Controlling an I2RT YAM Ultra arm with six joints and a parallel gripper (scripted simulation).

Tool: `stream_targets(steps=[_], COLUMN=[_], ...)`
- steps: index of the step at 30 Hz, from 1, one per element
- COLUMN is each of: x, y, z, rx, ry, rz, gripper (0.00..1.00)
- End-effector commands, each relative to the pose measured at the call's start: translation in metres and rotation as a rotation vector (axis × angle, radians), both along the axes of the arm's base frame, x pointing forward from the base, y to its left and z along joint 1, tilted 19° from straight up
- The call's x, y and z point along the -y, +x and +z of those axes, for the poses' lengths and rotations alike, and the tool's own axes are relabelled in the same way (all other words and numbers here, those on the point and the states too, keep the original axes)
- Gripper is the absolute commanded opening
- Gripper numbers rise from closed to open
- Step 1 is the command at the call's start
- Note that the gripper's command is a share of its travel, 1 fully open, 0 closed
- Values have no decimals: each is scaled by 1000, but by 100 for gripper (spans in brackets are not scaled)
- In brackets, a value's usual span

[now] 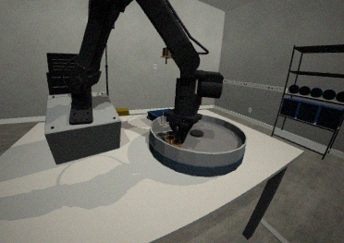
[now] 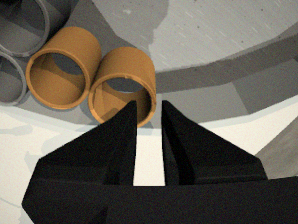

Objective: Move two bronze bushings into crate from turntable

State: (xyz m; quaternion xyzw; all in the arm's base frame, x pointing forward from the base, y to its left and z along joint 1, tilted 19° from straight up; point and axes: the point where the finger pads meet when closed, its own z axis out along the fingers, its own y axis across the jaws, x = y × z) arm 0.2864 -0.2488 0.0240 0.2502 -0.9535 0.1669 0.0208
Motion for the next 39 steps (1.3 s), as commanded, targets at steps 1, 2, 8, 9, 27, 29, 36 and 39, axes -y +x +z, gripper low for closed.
stream_targets(steps=[1, 2, 8, 9, 27, 29, 36, 39], x=[0, 0, 0, 0, -5, -5, -5, -5], y=[8, 8, 8, 8, 5, 5, 5, 5], z=[4, 4, 4, 4, -2, -2, -2, -2], rx=[24, 24, 24, 24, 10, 10, 10, 10], ry=[0, 0, 0, 0, 11, 11, 11, 11], rz=[17, 17, 18, 18, 19, 19, 19, 19], gripper=[15, 15, 15, 15, 15, 15, 15, 15])
